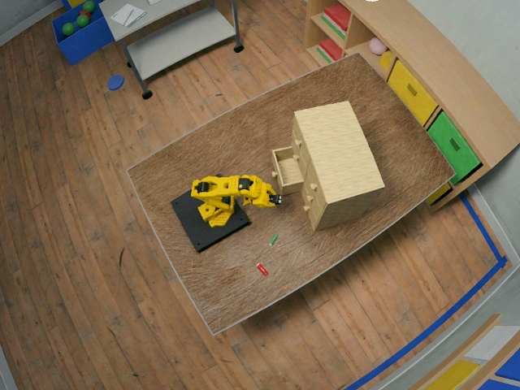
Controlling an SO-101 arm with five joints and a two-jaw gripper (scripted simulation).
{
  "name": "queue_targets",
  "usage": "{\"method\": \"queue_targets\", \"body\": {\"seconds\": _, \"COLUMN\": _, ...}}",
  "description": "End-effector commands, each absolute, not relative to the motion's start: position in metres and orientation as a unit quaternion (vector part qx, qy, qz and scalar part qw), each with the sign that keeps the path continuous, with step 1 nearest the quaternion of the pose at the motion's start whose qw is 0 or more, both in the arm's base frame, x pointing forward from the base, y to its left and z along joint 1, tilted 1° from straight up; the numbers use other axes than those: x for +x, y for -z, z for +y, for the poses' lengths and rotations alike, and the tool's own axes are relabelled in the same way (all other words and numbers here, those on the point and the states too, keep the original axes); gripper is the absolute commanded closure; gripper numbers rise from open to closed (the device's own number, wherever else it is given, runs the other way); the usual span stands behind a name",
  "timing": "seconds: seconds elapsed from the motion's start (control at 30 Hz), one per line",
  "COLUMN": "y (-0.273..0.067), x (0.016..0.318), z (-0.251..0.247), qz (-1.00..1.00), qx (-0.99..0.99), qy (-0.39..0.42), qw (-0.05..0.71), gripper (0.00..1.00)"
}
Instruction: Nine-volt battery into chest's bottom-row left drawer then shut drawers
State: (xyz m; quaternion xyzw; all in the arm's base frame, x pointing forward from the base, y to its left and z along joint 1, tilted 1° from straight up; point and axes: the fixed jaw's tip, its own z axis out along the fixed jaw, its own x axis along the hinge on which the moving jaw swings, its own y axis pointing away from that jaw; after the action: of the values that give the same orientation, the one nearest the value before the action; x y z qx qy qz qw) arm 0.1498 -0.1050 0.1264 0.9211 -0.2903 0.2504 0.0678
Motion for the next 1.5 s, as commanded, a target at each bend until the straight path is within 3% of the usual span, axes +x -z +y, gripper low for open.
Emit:
{"method": "queue_targets", "body": {"seconds": 0.0, "y": -0.125, "x": 0.158, "z": -0.088, "qz": -0.240, "qx": 0.937, "qy": -0.249, "qw": 0.053, "gripper": 1.00}}
{"method": "queue_targets", "body": {"seconds": 0.63, "y": -0.125, "x": 0.180, "z": -0.011, "qz": -0.027, "qx": 0.967, "qy": -0.255, "qw": -0.003, "gripper": 1.00}}
{"method": "queue_targets", "body": {"seconds": 1.27, "y": -0.125, "x": 0.181, "z": -0.010, "qz": -0.025, "qx": 0.967, "qy": -0.255, "qw": -0.003, "gripper": 1.00}}
{"method": "queue_targets", "body": {"seconds": 1.47, "y": -0.118, "x": 0.163, "z": -0.010, "qz": -0.008, "qx": 0.967, "qy": -0.255, "qw": 0.001, "gripper": 1.00}}
